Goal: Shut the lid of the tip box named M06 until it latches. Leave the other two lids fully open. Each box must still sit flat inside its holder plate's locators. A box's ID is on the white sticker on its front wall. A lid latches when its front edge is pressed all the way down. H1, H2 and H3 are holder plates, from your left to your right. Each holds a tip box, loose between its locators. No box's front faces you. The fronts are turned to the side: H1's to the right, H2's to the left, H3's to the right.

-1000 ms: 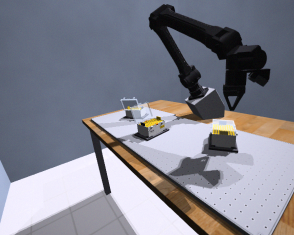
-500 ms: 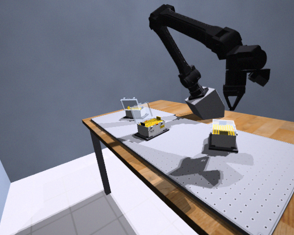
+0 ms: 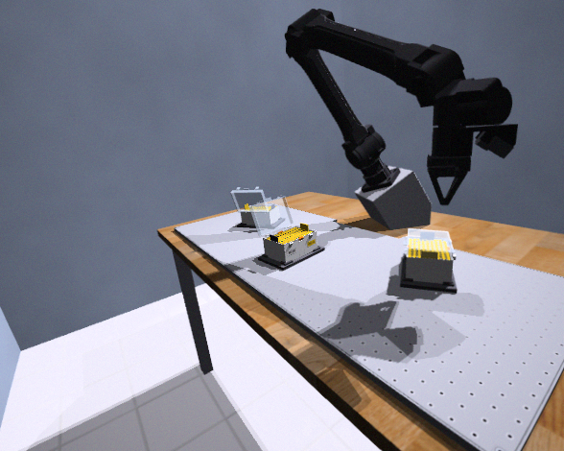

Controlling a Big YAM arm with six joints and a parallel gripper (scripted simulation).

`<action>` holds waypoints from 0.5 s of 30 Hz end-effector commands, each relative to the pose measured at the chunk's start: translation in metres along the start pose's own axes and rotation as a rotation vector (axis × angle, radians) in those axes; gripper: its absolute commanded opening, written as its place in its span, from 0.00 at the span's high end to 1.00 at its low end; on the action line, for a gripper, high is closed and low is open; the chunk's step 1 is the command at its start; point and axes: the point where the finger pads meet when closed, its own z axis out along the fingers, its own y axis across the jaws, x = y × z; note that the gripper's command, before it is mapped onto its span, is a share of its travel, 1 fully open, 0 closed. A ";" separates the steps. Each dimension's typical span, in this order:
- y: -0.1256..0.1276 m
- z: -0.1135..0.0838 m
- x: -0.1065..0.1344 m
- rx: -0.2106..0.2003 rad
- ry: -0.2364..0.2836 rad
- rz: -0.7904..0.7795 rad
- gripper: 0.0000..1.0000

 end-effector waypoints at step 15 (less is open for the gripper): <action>-0.021 -0.054 -0.008 0.041 -0.039 0.038 1.00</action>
